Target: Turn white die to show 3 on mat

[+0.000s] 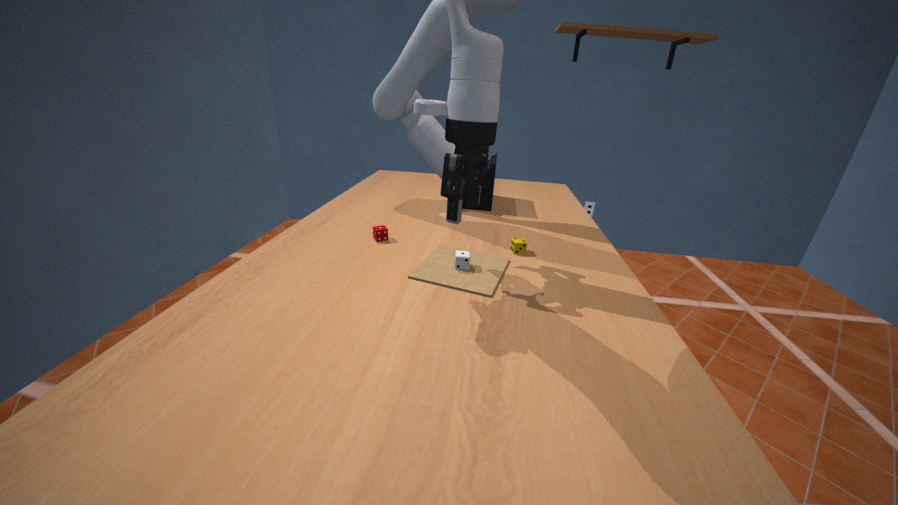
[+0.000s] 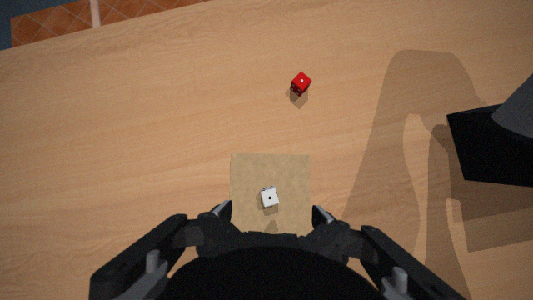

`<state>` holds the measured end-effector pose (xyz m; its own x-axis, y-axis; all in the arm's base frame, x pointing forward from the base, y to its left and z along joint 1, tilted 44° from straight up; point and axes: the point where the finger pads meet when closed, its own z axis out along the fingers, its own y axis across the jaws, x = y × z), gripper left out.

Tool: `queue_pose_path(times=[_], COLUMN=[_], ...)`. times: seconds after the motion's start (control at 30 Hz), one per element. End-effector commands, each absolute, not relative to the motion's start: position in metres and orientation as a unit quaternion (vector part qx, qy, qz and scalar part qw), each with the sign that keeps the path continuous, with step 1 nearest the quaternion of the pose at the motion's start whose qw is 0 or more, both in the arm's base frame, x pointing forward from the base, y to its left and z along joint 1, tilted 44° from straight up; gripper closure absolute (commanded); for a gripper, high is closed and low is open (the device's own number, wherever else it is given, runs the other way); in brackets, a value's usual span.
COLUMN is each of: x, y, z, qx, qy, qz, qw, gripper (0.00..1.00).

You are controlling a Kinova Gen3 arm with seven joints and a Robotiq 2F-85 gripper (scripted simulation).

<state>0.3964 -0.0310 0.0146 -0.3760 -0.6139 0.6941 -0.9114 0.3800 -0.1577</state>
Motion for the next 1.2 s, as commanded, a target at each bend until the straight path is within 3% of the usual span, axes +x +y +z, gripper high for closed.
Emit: queue_pose_path(times=[0.0, 0.77, 0.8, 1.17], x=[0.3981, 0.4004, 0.4004, 0.4004], y=[-0.0288, -0.0259, -0.0259, -0.0259], z=[0.0159, 0.0138, 0.0138, 0.0138], qx=[0.502, 0.609, 0.609, 0.609], qy=[-0.777, -0.698, -0.698, -0.698], qz=[0.262, 0.223, 0.223, 0.223], qw=[0.274, 0.303, 0.303, 0.303], gripper=[0.00, 0.00, 0.59, 0.59])
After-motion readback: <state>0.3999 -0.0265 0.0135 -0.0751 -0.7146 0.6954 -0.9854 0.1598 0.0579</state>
